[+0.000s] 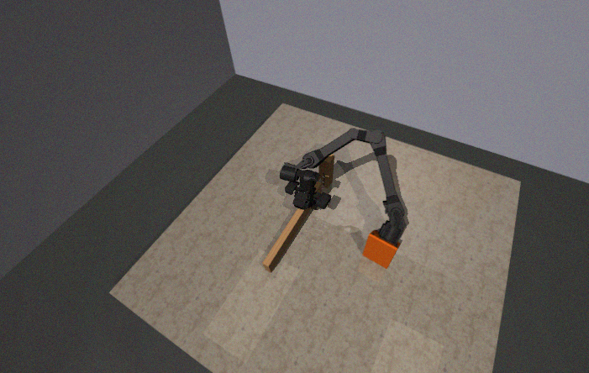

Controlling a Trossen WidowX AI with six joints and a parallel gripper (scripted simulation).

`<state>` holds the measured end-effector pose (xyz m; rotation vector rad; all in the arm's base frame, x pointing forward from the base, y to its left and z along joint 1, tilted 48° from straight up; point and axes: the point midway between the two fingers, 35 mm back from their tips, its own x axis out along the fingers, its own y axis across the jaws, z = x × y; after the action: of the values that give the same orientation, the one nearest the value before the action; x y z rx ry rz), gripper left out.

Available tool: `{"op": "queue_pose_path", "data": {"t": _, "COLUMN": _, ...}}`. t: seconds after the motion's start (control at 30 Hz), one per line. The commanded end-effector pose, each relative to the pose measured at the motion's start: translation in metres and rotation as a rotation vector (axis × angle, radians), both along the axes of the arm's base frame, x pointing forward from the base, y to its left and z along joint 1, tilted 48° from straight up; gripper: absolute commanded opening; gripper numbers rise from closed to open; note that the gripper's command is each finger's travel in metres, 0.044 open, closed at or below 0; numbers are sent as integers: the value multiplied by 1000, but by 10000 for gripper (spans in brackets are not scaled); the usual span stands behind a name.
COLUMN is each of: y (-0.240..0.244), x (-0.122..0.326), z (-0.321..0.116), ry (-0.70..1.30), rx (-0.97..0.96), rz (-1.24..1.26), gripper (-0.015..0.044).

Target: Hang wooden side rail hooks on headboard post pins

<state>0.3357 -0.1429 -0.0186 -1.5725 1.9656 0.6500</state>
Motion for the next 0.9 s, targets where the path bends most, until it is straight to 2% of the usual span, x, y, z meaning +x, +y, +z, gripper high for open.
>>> {"op": "queue_pose_path", "data": {"t": 0.0, "y": 2, "x": 2, "z": 1, "ry": -3, "rx": 3, "rz": 6, "gripper": 0}}
{"op": "queue_pose_path", "data": {"t": 0.87, "y": 0, "x": 2, "z": 3, "ry": -3, "rx": 3, "rz": 6, "gripper": 0}}
